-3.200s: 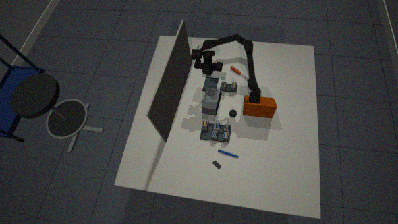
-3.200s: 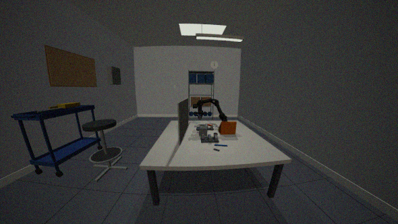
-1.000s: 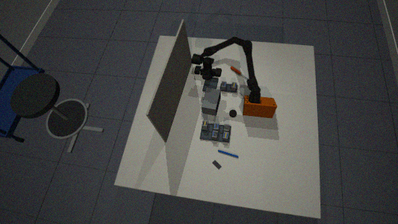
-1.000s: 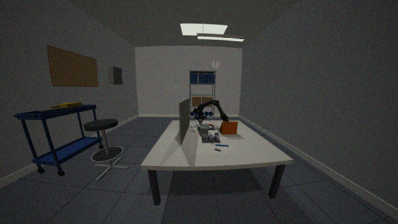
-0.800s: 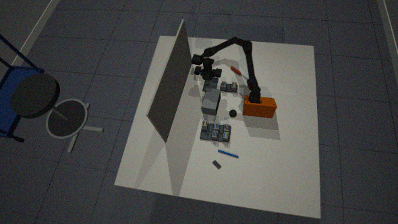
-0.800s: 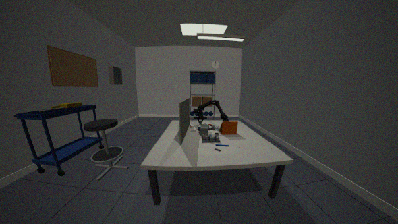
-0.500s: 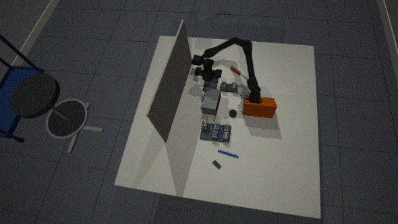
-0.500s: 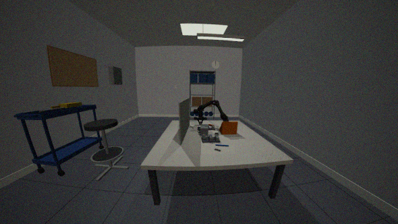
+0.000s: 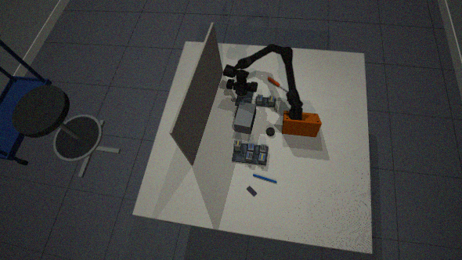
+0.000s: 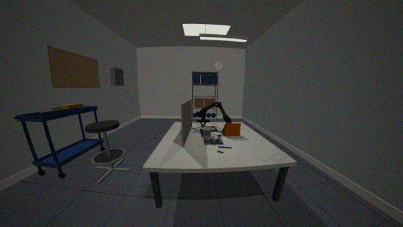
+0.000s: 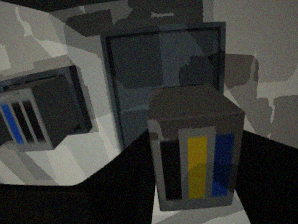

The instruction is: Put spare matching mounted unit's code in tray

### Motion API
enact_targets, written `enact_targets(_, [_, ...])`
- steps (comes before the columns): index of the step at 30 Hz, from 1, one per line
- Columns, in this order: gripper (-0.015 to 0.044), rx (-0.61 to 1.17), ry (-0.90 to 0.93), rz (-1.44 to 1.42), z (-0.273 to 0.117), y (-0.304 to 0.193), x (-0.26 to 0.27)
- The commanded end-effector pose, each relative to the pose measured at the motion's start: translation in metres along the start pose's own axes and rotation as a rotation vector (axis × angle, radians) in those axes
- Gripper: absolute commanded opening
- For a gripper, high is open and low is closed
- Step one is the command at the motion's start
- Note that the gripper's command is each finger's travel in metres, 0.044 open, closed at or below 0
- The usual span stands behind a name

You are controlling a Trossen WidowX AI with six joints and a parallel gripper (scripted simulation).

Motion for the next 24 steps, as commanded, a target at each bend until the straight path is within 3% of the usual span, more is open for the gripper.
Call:
enact_targets(1, [0.0, -0.004, -0.002, -0.01, 0.004, 0.002, 0.001])
enact_targets(24, [0.0, 0.003, -0.002, -0.011, 0.026, 0.0, 0.005])
Point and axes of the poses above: the point midway between the two fingers, 35 mm back from their tips, its own z axis out along the fingers, its own x axis across the jaws, y = z × x, the point moved 8 cm from there along -z, back along the fingers, and after that the axes turned 4 degrees about z, right-handed, at the moved point
